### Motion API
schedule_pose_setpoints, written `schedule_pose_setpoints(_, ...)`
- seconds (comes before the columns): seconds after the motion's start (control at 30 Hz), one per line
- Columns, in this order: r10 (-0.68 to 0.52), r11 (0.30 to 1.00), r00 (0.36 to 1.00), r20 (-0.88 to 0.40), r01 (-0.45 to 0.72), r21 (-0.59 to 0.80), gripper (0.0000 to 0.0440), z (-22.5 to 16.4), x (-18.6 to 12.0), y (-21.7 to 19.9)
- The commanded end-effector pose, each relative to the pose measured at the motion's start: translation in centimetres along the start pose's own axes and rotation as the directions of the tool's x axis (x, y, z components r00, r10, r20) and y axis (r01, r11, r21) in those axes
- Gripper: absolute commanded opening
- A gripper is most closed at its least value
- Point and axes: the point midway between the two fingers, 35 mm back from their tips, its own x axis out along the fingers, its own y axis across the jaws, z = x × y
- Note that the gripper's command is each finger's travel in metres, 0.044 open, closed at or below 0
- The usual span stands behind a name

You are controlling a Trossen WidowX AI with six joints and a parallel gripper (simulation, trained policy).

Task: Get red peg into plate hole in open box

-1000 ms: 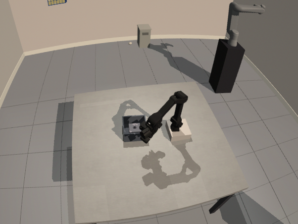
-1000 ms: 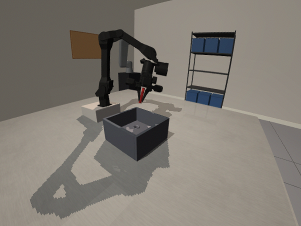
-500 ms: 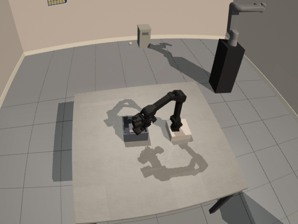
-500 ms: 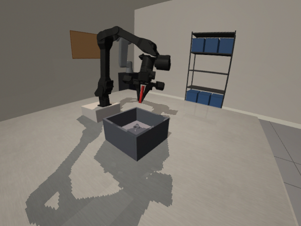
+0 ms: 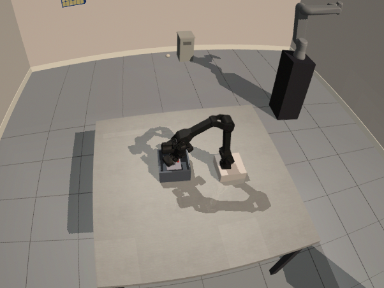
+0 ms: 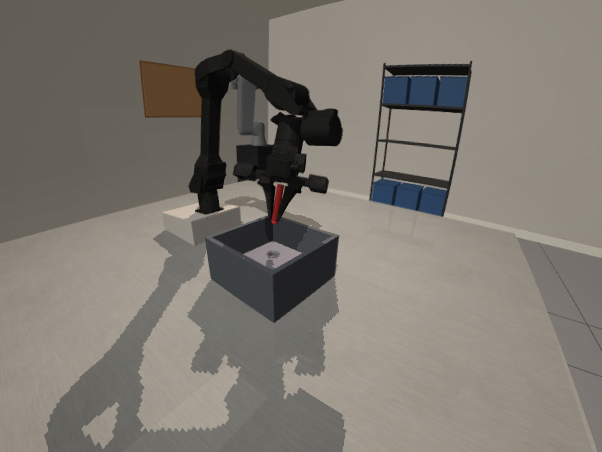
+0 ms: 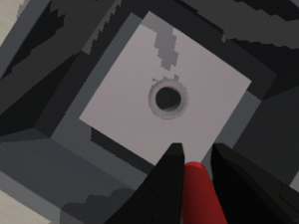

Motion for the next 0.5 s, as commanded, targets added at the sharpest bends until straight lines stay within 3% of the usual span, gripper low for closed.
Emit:
schedule_pose_setpoints(0.0,0.013,1.0,1.0,-0.018,-0.013,-0.013,0.0,1.4,1.3,0.3)
schedule_pose_setpoints(0.33,0.05,0.995,0.996,-0.076,-0.056,-0.081,0.0005,2.6,4.7,0.8)
schedule_pose_setpoints(0.47,0.047,0.991,0.992,-0.118,-0.06,-0.116,0.0084,2.1,6.2,0.7)
